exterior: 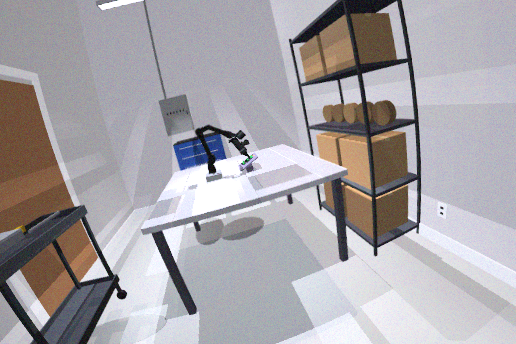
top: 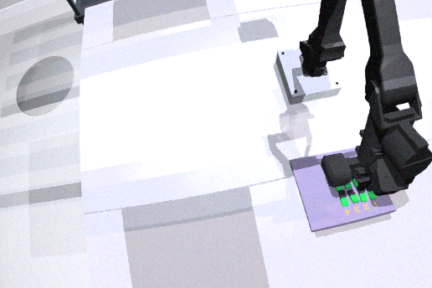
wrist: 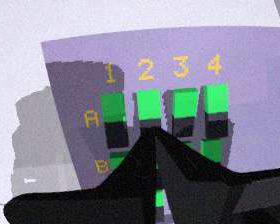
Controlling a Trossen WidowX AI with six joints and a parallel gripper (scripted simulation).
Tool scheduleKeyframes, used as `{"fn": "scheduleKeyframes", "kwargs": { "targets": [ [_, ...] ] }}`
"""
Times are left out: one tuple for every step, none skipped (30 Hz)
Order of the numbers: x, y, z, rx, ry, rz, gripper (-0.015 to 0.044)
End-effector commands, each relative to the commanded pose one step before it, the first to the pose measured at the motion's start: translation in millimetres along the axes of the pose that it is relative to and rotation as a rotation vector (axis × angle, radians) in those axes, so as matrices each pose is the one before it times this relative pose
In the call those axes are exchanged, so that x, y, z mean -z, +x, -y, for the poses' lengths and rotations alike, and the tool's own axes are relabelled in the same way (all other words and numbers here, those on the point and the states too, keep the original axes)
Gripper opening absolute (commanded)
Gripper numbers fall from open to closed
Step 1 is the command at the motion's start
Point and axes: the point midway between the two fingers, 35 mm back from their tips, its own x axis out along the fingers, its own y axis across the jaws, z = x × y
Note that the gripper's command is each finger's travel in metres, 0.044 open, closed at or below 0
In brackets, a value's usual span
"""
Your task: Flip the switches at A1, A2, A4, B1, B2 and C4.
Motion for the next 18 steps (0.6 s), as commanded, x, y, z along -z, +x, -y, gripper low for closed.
{"fn": "scheduleKeyframes", "kwargs": {
  "targets": [
    [0.87, 2.1, -0.76, -0.00482, -0.0005, -0.00479, 0.0],
    [0.0, 0.13, 0.0, 0.0, 0.0, 0.0, 0.0],
    [0.0, 0.13, 0.0, 0.0, 0.0, 0.0, 0.0],
    [0.0, 0.13, 0.0, 0.0, 0.0, 0.0, 0.0],
    [0.0, 0.13, 0.0, 0.0, 0.0, 0.0, 0.0],
    [0.0, 0.13, 0.0, 0.0, 0.0, 0.0, 0.0],
    [0.0, 0.13, 0.0, 0.0, 0.0, 0.0, 0.0],
    [0.0, 0.13, 0.0, 0.0, 0.0, 0.0, 0.0],
    [0.0, 0.13, 0.0, 0.0, 0.0, 0.0, 0.0],
    [0.0, 0.13, 0.0, 0.0, 0.0, 0.0, 0.0],
    [0.0, 0.13, 0.0, 0.0, 0.0, 0.0, 0.0],
    [0.0, 0.13, 0.0, 0.0, 0.0, 0.0, 0.0],
    [0.0, 0.13, 0.0, 0.0, 0.0, 0.0, 0.0],
    [0.0, 0.13, 0.0, 0.0, 0.0, 0.0, 0.0],
    [0.0, 0.13, 0.0, 0.0, 0.0, 0.0, 0.0],
    [0.0, 0.13, 0.0, 0.0, 0.0, 0.0, 0.0],
    [0.0, 0.13, 0.0, 0.0, 0.0, 0.0, 0.0],
    [0.0, 0.13, 0.0, 0.0, 0.0, 0.0, 0.0]
  ]
}}
